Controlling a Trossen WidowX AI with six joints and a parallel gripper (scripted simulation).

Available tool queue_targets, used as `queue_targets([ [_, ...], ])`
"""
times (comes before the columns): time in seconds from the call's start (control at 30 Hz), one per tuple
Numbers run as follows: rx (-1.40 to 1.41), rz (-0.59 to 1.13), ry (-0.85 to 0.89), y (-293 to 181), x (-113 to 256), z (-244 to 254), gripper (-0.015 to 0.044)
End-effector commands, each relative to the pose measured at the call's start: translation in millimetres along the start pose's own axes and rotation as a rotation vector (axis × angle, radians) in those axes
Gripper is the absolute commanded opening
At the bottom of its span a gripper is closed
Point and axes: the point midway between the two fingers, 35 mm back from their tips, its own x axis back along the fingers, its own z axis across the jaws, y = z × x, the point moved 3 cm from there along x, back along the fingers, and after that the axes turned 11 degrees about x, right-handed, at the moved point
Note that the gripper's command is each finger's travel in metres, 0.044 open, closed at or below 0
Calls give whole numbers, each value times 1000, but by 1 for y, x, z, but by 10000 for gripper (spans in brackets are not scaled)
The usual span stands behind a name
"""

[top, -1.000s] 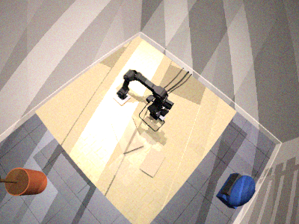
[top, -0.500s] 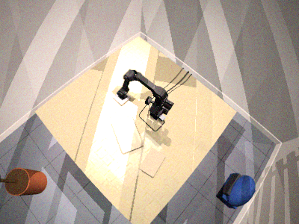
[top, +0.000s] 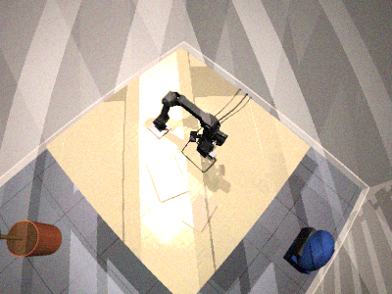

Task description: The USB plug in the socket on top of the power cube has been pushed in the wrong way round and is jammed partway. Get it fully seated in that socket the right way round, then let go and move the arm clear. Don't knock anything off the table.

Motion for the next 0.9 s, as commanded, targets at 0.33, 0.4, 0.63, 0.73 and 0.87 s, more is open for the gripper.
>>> queue_targets([
  [0.33,377,0,0,0,0,0,0],
  [0.4,429,0,0,0,0,0,0],
  [0.63,612,0,0,0,0,0,0],
  [0.73,691,0,0,0,0,0,0],
  [0.87,796,0,0,0,0,0,0],
])
